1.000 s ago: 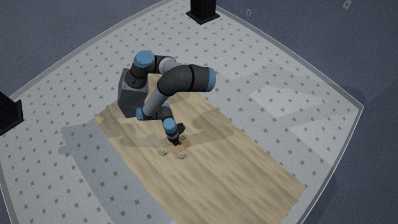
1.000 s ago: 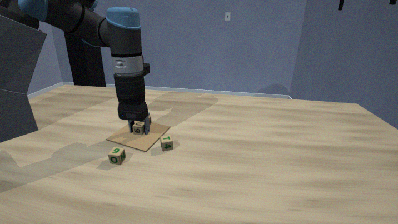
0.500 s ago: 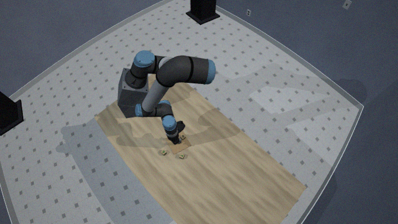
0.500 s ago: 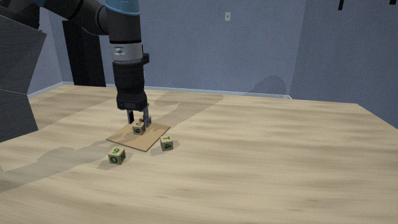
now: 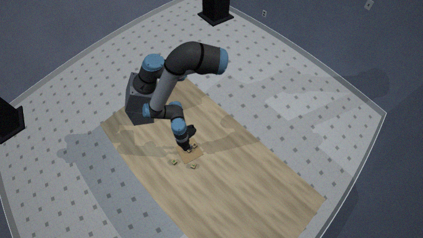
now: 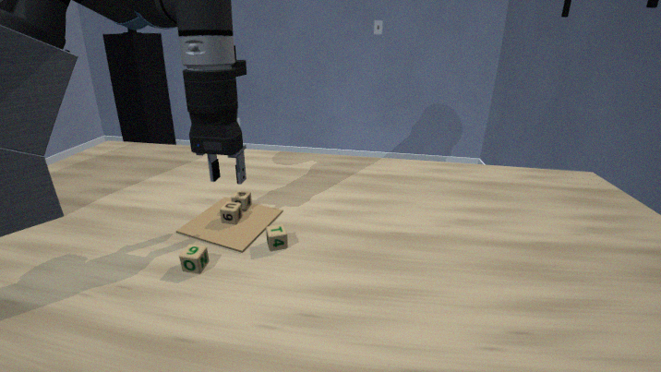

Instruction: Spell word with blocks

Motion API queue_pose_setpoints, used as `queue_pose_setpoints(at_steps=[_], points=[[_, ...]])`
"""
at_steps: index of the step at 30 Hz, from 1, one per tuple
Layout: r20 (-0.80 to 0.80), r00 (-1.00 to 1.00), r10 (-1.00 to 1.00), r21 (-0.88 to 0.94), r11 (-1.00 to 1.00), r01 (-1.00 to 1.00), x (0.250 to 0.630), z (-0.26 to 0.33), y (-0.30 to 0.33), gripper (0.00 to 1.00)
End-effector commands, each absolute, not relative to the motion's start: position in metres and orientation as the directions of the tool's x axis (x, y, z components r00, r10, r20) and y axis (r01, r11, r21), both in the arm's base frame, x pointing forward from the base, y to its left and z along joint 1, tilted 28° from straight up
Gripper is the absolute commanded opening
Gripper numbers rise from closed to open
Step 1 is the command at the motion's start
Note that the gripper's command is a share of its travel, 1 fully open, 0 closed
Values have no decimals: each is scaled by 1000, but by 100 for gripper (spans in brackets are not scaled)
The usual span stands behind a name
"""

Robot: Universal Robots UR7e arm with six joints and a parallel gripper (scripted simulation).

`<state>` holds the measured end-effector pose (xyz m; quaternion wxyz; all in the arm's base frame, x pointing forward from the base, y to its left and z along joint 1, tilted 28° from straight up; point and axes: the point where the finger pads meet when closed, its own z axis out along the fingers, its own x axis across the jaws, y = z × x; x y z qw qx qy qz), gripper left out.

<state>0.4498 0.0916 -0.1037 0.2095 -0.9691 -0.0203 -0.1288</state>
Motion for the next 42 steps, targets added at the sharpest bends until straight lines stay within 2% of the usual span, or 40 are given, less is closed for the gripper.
queue_pose_setpoints(at_steps=[1, 5, 6, 42], points=[[254, 967, -15, -404, -910, 92, 445, -95, 88, 87], [254, 967, -15, -404, -910, 92, 445, -94, 87, 87], [254, 967, -15, -404, -910, 92, 445, -94, 87, 100], [237, 970, -57, -414, -909, 48, 451, -94, 87, 100]])
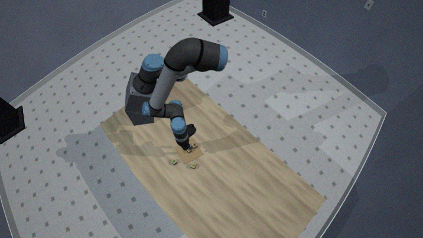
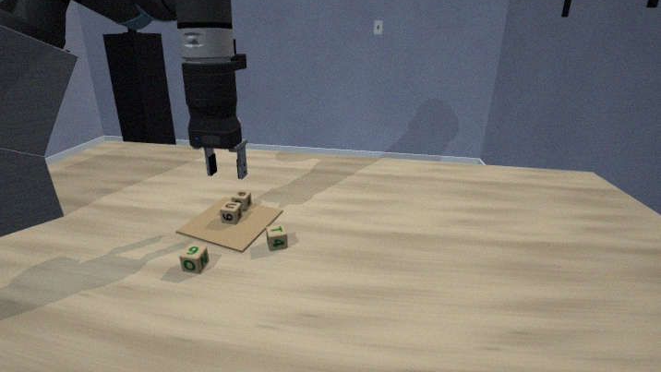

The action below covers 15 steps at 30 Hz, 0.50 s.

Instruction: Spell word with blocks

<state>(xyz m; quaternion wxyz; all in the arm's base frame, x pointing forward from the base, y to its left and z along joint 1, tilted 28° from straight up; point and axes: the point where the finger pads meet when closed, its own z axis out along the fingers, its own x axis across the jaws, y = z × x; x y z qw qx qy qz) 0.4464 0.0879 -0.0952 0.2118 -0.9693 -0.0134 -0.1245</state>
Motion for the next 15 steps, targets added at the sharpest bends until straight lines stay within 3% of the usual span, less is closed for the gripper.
queue_pose_setpoints(at_steps=[1, 15], points=[[237, 970, -57, -414, -909, 48, 451, -94, 87, 100], [145, 959, -243, -454, -877, -154, 462, -93, 86, 100]])
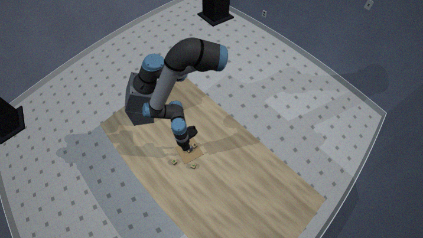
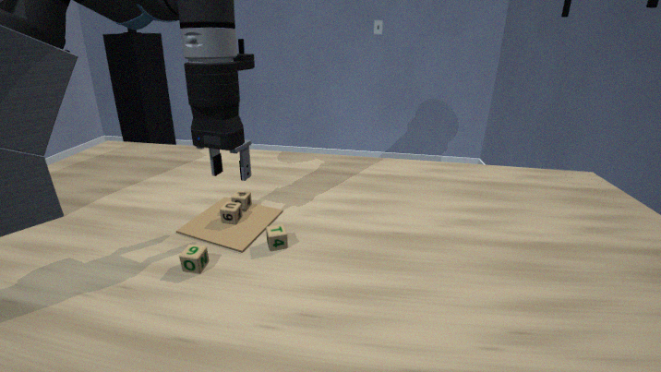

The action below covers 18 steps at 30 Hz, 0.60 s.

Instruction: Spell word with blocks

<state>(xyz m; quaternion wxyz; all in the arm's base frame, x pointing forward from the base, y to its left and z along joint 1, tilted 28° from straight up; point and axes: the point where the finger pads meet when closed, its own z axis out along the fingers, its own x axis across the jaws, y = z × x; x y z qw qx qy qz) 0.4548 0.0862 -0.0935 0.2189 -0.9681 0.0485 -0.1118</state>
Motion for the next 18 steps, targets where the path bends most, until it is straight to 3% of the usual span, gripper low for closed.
queue_pose_setpoints(at_steps=[1, 18], points=[[134, 955, -264, -458, -871, -177, 463, -93, 86, 100], [-13, 855, -518, -477, -749, -461, 481, -91, 82, 100]])
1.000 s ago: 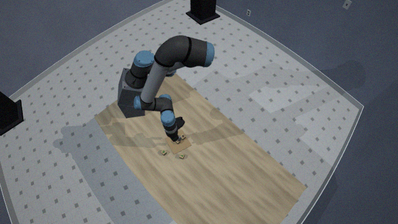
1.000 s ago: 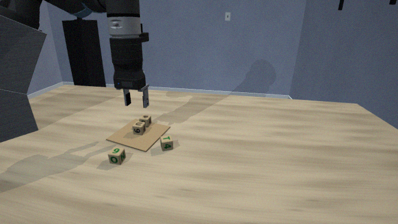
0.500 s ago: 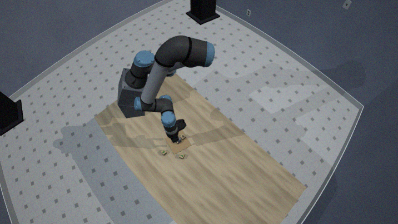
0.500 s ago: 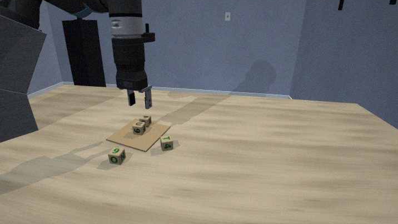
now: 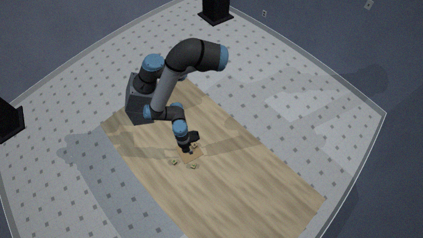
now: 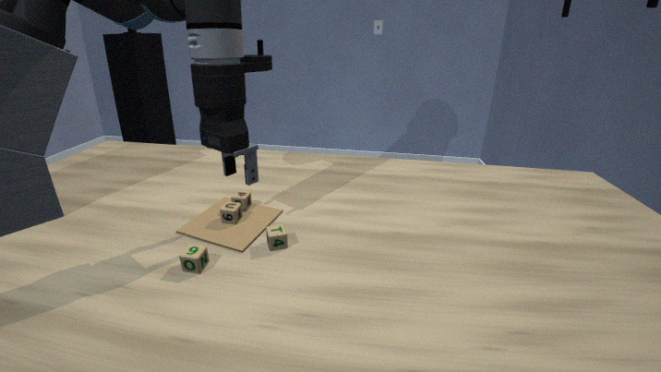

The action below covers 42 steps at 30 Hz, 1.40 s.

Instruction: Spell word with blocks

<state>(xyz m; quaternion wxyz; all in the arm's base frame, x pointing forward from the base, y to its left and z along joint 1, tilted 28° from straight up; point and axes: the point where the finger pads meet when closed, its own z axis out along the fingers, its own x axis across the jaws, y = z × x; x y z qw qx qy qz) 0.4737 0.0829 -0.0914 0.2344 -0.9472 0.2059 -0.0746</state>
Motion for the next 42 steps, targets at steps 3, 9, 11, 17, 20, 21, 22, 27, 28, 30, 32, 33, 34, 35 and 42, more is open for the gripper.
queue_pose_setpoints(at_steps=[3, 9, 11, 17, 20, 21, 22, 27, 28, 30, 32, 33, 34, 35, 42], points=[[-22, 846, -533, -476, -739, -477, 482, -91, 81, 100], [-90, 769, -633, -468, -655, -593, 490, -90, 79, 100], [-108, 746, -657, -464, -630, -622, 492, -90, 78, 100], [-160, 669, -726, -449, -550, -704, 498, -90, 76, 100], [-169, 655, -736, -446, -536, -717, 499, -90, 75, 100], [-187, 625, -758, -438, -505, -744, 501, -90, 74, 100], [-201, 602, -773, -432, -481, -763, 502, -90, 74, 100], [-239, 530, -814, -412, -409, -814, 507, -90, 72, 100], [-247, 514, -821, -407, -393, -824, 507, -90, 71, 100], [-263, 482, -836, -398, -361, -843, 509, -90, 71, 100], [-278, 449, -849, -387, -329, -861, 511, -90, 70, 100], [-285, 432, -855, -382, -312, -870, 512, -90, 69, 100], [-293, 415, -861, -376, -296, -878, 513, -90, 69, 100], [-300, 399, -867, -371, -279, -886, 513, -90, 68, 100], [-344, 285, -895, -330, -169, -929, 519, -90, 65, 100]])
